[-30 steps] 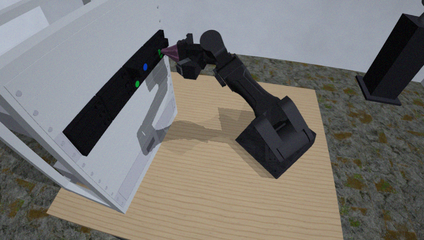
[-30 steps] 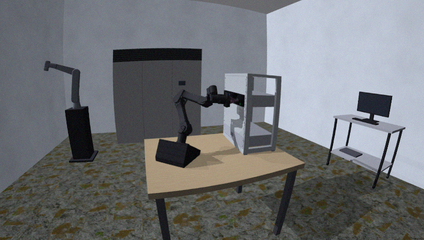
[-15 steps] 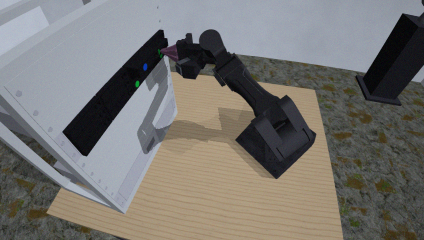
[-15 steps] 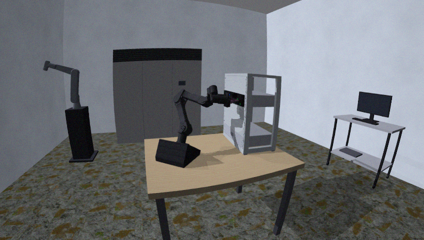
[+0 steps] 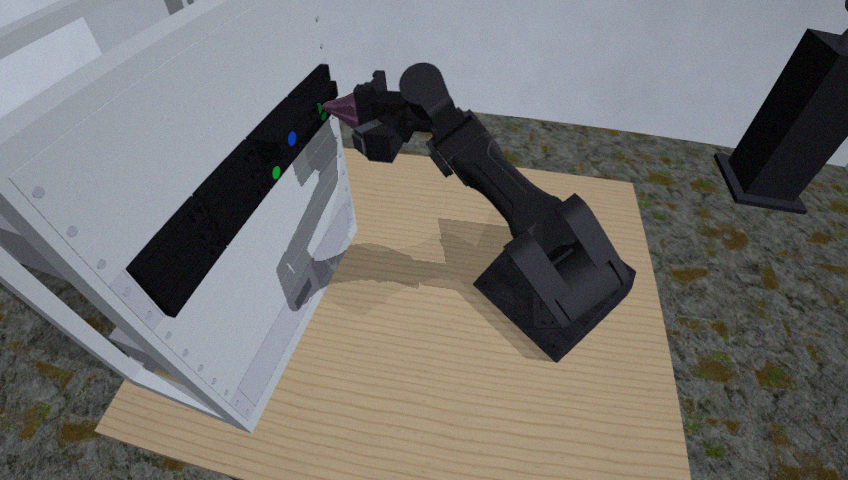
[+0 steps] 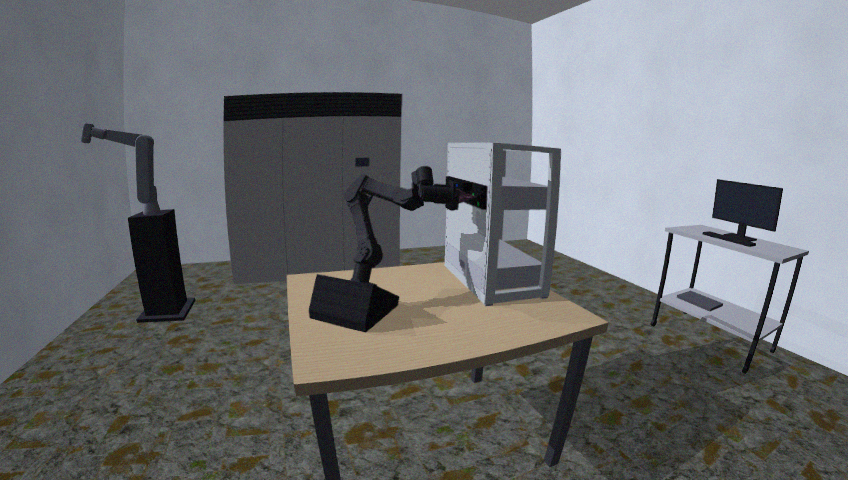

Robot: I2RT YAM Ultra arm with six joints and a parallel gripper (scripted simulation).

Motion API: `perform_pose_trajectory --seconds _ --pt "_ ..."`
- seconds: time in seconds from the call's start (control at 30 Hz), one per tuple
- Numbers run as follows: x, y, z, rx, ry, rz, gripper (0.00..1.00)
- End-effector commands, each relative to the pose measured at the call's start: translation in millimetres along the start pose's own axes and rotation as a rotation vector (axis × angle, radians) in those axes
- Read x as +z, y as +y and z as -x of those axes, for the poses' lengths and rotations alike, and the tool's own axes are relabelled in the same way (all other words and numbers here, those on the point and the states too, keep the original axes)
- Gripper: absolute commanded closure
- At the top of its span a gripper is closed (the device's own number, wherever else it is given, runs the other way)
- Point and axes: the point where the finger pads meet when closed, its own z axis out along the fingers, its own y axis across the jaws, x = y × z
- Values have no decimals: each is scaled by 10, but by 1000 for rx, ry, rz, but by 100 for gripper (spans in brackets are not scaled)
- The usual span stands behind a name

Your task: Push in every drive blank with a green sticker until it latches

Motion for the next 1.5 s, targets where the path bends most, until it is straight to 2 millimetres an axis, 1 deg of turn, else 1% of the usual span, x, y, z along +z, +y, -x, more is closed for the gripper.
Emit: perform_pose_trajectory --seconds 0.0,0.07,1.47 --pt "110 -289 47 -34 11 -68 100" --pt "114 -314 65 -42 5 -75 100" --pt "143 -346 69 -42 5 -75 100"
